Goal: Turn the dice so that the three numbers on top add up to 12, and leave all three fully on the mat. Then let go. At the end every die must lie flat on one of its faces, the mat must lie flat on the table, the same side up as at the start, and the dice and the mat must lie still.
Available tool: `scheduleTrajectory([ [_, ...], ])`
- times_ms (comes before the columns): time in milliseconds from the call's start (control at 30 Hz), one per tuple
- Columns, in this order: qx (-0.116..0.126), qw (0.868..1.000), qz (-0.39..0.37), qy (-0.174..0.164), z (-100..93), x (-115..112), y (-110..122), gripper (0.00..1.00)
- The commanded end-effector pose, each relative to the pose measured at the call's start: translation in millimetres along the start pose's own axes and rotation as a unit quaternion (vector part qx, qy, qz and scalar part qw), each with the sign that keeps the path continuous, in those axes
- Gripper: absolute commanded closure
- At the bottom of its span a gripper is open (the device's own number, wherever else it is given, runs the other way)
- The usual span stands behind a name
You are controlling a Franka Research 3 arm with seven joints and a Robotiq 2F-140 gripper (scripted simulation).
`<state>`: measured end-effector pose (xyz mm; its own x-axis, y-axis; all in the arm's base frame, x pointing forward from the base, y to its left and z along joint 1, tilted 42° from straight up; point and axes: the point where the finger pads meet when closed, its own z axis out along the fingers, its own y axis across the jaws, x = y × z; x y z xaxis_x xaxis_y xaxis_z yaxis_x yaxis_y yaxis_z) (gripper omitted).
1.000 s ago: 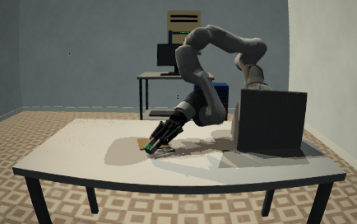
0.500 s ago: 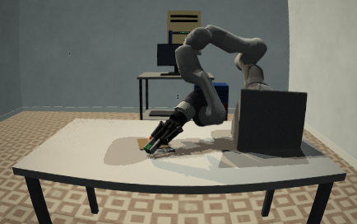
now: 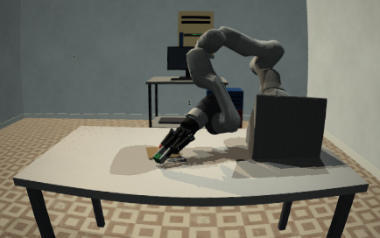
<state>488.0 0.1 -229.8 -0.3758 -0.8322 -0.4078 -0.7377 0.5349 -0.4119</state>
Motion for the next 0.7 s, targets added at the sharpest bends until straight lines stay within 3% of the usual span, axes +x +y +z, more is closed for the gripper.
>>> scheduleTrajectory([
  [0,-0.001,1.0,-0.002,-0.002,-0.3,0.1,0.3,0.84],
  [667,-0.001,1.0,-0.002,-0.002,3.3,6.7,0.3,0.84],
])
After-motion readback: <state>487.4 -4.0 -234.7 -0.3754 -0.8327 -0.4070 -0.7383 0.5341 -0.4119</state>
